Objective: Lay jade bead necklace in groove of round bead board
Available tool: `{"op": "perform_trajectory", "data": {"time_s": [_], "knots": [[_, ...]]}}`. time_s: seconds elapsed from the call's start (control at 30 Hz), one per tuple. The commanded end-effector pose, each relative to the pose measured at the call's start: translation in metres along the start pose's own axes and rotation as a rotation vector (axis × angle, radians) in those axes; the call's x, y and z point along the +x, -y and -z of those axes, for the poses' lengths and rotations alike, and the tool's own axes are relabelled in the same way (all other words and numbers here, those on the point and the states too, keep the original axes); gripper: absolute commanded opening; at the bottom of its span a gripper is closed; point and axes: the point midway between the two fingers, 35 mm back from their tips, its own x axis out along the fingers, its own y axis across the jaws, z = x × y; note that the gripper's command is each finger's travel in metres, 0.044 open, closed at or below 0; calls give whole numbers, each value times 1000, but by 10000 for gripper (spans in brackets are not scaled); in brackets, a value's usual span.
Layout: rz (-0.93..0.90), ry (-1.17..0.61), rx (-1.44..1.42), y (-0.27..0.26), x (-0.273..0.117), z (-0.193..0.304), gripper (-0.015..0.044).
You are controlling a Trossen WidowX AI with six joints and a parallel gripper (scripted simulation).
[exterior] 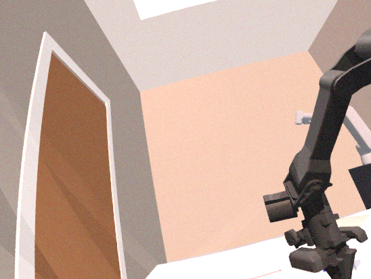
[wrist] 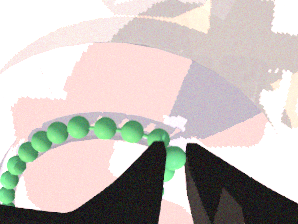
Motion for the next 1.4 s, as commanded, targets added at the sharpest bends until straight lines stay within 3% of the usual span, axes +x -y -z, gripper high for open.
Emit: {"op": "perform_trajectory", "data": {"time_s": [0.0, 0.17, 0.73, 1.37], "knots": [[7, -3, 5, 3, 6, 1, 0], [7, -3, 5, 3, 7, 1, 0], [4, -1, 6, 2, 2, 0, 440], [7, -2, 5, 2, -1, 0, 440]]}}
